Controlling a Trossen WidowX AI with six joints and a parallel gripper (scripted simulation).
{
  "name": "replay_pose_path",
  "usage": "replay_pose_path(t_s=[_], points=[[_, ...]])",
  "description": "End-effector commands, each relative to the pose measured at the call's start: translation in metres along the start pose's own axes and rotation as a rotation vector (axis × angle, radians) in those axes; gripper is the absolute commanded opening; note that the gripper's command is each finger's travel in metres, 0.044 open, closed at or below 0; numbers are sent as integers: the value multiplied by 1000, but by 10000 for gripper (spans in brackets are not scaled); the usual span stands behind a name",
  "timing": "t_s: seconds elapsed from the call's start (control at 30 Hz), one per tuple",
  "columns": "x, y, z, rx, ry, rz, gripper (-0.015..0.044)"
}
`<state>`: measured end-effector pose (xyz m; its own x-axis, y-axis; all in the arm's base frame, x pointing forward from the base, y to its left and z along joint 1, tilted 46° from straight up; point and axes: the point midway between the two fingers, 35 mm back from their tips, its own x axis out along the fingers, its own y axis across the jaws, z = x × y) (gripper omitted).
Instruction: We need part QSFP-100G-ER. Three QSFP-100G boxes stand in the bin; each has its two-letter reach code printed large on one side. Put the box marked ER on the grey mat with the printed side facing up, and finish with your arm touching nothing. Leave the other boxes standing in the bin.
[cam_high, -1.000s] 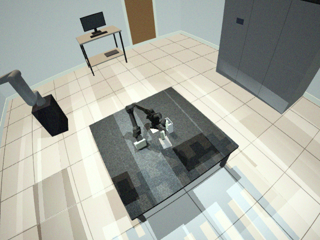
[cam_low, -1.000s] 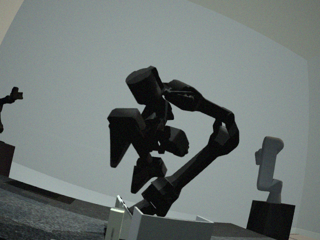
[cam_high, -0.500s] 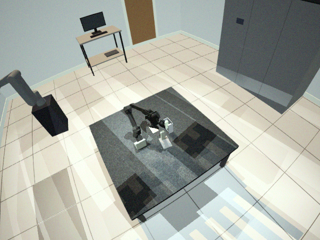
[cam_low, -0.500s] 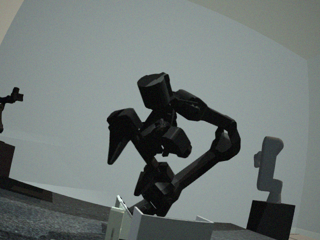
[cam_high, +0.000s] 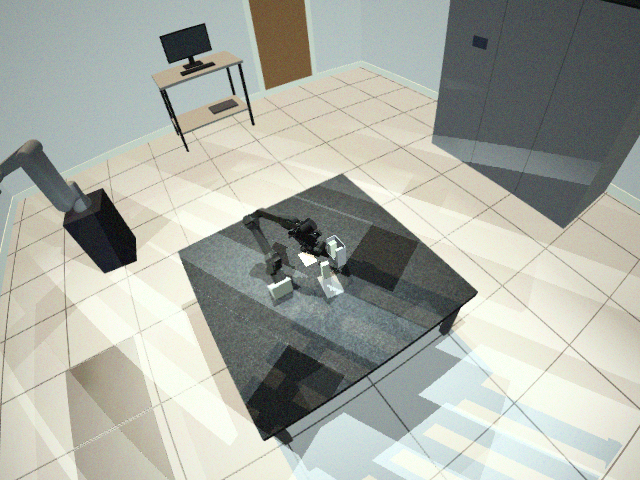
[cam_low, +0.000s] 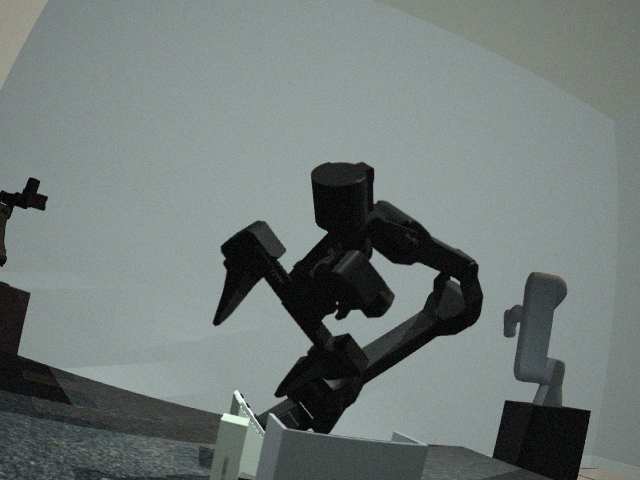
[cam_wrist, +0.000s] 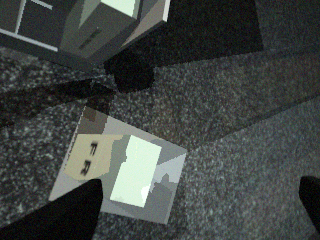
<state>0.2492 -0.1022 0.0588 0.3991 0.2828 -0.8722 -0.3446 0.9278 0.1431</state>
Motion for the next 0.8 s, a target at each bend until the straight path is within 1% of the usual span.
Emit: replay_pose_path(t_s=[0.0,0.2,0.77], points=[[0,2,0,64,7,-35,440],[0,3,0,105,12,-54,440],[1,8,4,450,82,-230,440]])
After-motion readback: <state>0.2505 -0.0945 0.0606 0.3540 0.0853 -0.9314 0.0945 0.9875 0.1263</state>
